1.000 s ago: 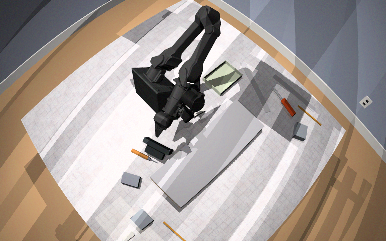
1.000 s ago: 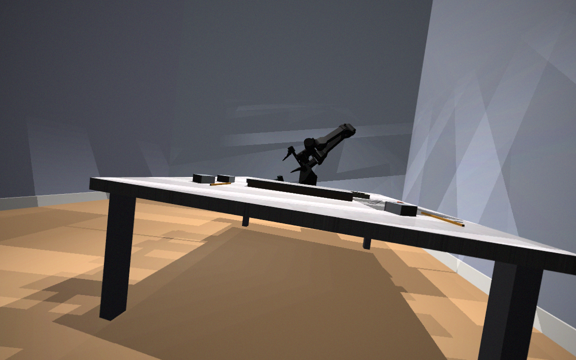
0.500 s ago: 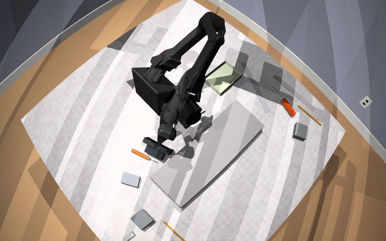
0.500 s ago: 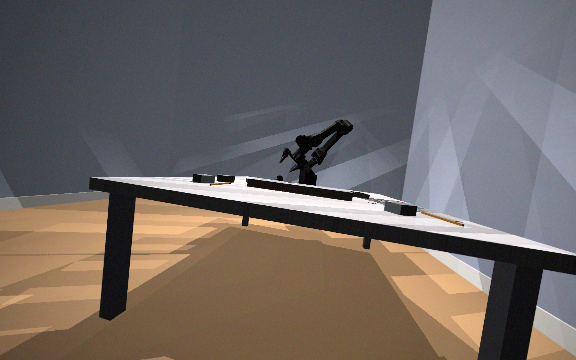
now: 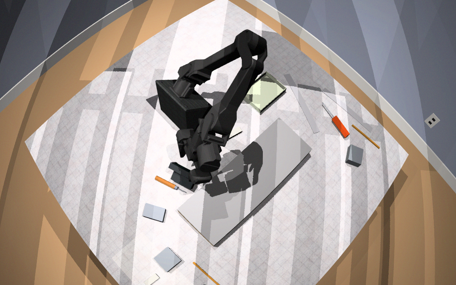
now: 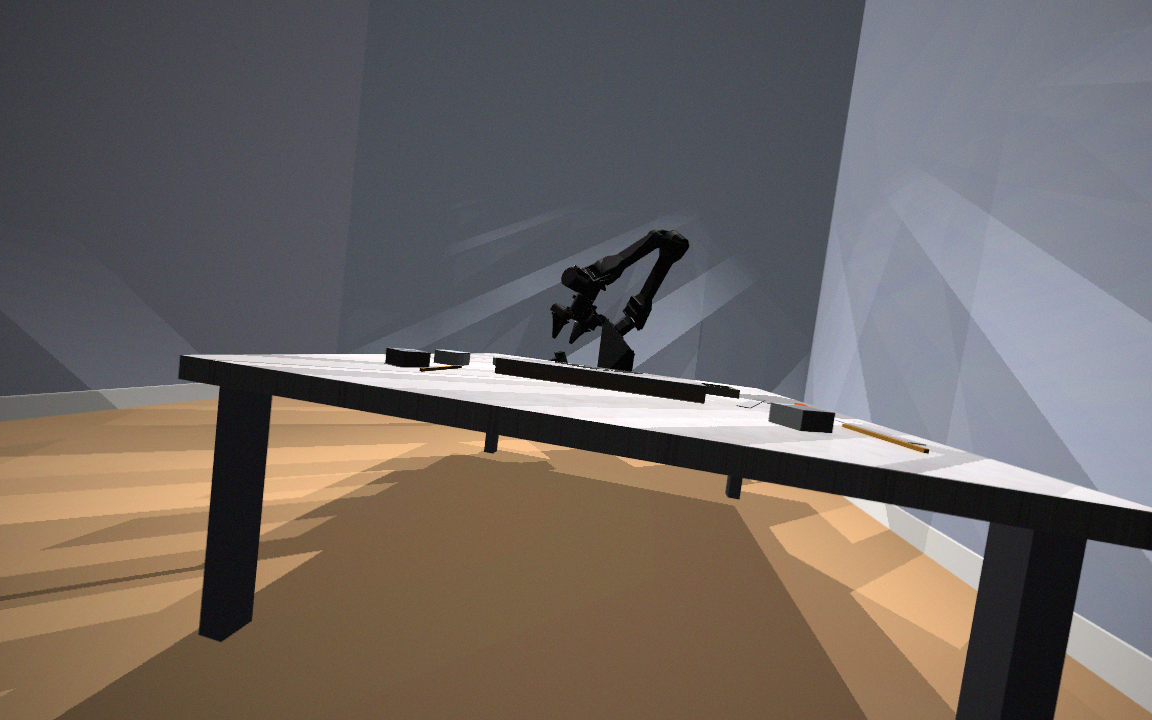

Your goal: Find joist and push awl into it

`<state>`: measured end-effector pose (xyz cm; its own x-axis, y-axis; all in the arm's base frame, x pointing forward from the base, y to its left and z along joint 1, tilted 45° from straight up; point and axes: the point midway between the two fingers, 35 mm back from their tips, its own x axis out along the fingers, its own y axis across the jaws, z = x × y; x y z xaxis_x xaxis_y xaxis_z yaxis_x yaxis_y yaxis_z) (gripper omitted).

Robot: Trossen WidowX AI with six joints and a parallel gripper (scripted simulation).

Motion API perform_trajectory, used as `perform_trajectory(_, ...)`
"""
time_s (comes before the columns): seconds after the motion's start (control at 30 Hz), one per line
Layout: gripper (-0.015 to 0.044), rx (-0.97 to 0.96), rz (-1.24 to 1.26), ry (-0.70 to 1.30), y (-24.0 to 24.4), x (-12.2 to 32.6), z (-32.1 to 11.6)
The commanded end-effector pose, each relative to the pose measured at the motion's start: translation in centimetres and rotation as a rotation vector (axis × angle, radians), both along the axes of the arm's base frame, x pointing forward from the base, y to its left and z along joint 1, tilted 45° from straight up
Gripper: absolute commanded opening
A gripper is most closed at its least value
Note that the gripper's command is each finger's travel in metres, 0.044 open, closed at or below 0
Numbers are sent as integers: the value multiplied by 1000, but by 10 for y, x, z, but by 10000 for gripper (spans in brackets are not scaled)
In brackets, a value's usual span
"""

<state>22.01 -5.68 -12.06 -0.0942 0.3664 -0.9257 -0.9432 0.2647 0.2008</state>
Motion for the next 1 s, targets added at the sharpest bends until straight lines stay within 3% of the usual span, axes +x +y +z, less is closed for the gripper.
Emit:
perform_trajectory(0.0,440,437,462,-252,-10,5,-40)
perform_trajectory(0.23,440,541,614,-423,-13,6,-50)
perform_trajectory(0.97,440,542,615,-424,-13,6,-50)
